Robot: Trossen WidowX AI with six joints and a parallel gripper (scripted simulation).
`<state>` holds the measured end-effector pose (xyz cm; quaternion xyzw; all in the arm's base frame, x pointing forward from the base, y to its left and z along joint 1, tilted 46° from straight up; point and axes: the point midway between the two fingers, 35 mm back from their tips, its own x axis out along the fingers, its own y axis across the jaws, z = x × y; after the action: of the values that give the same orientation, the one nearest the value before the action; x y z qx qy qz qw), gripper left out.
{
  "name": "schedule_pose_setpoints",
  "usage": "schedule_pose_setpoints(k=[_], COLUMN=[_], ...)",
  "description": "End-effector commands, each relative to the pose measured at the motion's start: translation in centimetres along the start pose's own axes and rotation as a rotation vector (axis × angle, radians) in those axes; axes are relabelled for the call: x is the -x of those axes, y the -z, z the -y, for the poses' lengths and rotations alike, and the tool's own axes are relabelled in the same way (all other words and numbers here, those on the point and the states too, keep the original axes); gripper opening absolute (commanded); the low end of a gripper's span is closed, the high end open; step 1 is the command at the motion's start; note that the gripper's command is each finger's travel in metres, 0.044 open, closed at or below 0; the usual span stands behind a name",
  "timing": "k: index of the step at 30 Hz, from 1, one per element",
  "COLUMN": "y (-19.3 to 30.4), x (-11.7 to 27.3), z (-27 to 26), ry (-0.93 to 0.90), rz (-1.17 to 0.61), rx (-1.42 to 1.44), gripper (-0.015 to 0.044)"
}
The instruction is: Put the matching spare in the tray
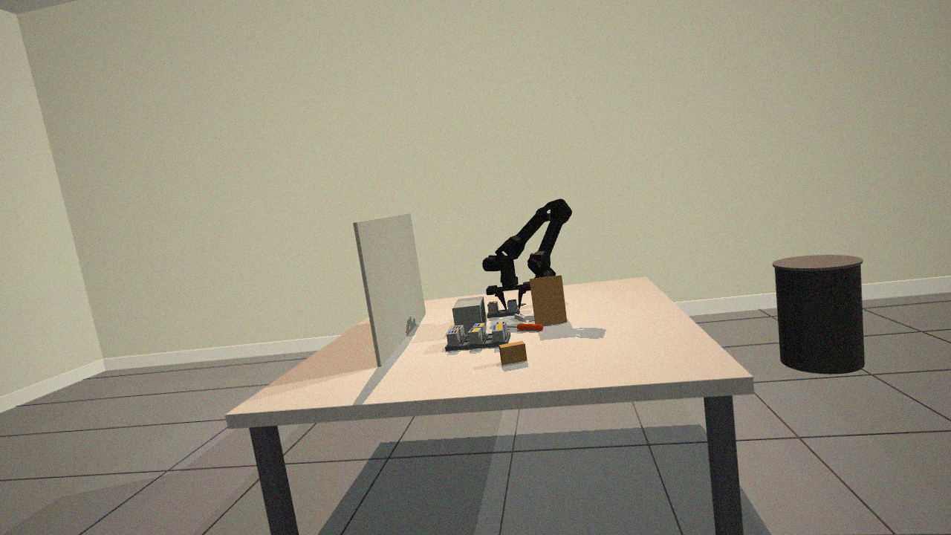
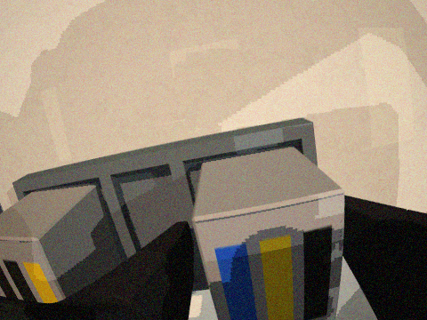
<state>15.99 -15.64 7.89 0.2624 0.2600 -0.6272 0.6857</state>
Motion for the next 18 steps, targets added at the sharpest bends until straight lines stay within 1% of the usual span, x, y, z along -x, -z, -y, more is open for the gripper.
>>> schedule_pose_setpoints(k=[1,2,7,11,18], y=[-0.01,-0.01,-0.01,-0.01,-0.01], x=[0.01,0.01,0.01,0.01,0.01], z=[-0.01,-0.01,-0.01,-0.01,-0.01], ry=[-0.001,-0.001,-0.001,-0.001,-0.001], rz=[0.0,0.0,0.0,0.0,0.0], rx=[0.0,0.0,0.0,0.0,0.0], gripper=[0.0169,0.0142,0.0109,0.0004,0.0])
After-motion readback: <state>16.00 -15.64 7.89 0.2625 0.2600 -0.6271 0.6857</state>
